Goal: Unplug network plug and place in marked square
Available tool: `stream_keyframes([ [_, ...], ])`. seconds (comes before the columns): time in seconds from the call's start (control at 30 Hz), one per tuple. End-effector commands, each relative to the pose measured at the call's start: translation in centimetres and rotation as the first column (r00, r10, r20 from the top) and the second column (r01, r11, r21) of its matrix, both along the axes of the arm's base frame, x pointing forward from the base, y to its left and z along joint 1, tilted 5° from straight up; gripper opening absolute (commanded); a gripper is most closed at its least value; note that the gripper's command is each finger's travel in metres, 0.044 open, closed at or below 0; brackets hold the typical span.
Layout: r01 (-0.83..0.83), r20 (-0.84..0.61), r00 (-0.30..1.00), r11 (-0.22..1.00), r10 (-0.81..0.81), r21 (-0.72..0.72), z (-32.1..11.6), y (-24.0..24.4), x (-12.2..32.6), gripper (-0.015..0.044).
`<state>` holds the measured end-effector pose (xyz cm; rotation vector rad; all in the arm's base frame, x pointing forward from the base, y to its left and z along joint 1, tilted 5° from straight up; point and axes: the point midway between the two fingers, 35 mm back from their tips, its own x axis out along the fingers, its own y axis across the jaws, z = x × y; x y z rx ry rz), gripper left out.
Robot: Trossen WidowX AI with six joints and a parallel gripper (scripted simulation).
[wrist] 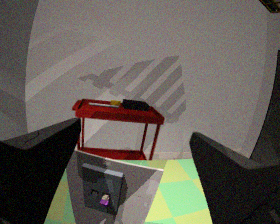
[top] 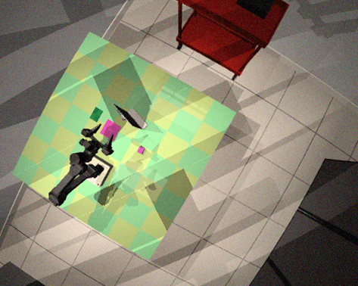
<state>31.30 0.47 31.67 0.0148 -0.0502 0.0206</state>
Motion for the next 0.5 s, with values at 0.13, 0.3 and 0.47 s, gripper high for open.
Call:
stream_keyframes([
  [0.13, -0.013, -0.01, 1.0, 0.993, 0.014, 0.121, -1.3, 0.4, 0.0, 0.0269],
  [0.3, -0.027, -0.024, 0.999, 0.957, 0.035, 0.29, -3.3, 1.0, -0.1, 0.0156],
  [0.47, -0.034, -0.036, 0.998, 0.892, 0.056, 0.451, -5.2, 1.6, -0.3, 0.0156],
])
